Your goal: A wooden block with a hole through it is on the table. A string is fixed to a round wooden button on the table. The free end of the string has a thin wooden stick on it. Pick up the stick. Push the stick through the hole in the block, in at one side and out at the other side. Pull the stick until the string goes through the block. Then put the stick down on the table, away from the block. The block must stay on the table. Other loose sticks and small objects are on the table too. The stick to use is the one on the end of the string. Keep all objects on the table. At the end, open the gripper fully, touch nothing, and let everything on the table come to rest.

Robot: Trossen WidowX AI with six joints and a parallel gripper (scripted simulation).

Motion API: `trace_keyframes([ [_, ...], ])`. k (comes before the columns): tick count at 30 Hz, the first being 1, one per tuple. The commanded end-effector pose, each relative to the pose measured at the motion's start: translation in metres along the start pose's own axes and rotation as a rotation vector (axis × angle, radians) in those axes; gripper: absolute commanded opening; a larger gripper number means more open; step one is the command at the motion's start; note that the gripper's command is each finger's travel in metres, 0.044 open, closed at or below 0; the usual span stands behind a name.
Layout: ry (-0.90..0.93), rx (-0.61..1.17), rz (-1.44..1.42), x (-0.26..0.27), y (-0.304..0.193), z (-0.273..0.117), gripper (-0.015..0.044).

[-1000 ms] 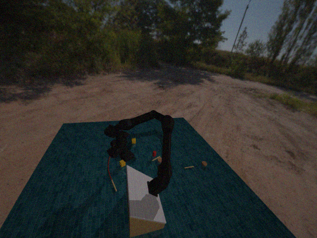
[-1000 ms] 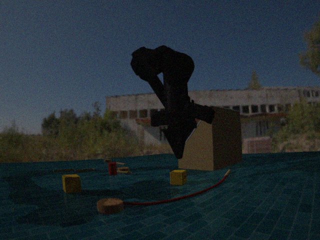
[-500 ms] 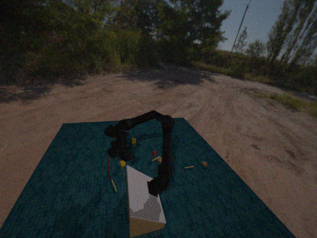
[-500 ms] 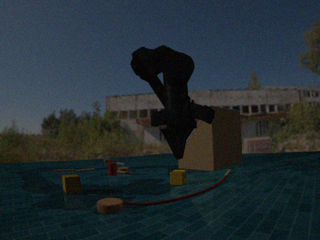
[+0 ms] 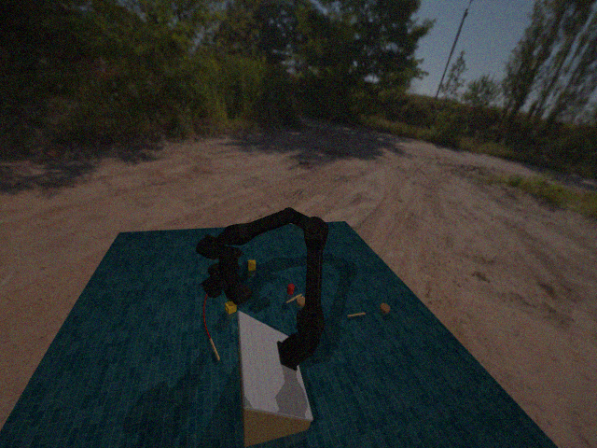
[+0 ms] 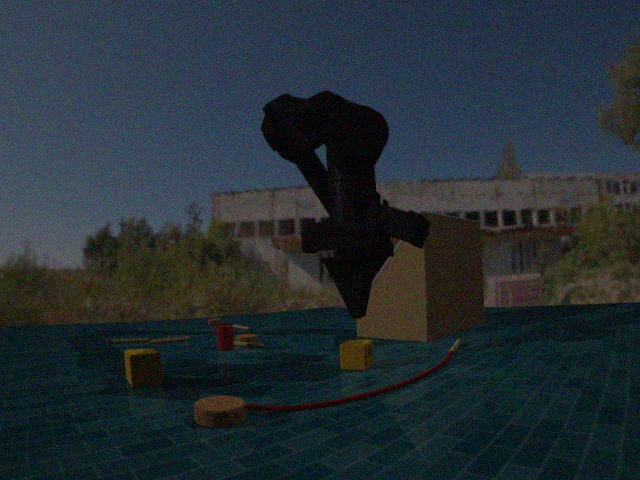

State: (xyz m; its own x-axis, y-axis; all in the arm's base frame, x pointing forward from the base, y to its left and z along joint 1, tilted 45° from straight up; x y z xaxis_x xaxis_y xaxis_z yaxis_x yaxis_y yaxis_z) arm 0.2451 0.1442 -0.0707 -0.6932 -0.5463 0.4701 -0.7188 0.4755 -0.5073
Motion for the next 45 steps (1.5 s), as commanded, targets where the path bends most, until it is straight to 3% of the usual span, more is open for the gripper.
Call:
trace_keyframes([
  [1, 0.0, 0.0, 0.0, 0.0, 0.0, 0.0, 0.0],
  [12, 0.0, 0.0, 0.0, 0.0, 0.0, 0.0, 0.0],
  [15, -0.005, -0.004, -0.194, 0.002, 0.019, -0.002, 0.0079],
  [24, -0.007, -0.003, -1.34, 0.034, 0.117, -0.003, 0.0315],
  [29, -0.004, -0.003, -1.425, 0.038, 0.124, -0.002, 0.044],
  [33, -0.004, -0.003, -1.425, 0.038, 0.124, -0.002, 0.044],
  [45, -0.004, -0.003, -1.425, 0.038, 0.124, -0.002, 0.0125],
])
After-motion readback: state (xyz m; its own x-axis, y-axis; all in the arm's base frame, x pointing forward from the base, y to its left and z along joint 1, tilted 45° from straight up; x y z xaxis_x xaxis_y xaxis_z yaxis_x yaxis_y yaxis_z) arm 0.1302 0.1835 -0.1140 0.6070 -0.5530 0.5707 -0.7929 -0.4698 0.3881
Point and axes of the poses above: the point midway between the two fingers, 35 mm back from their tips, its own z axis out along the fingers, its own x axis across the jaws, y = z × x, the point moved 3 cm from there along -z, back along the fingers, and after that the axes turned 15 degrees about -z, right-handed, at the moved point
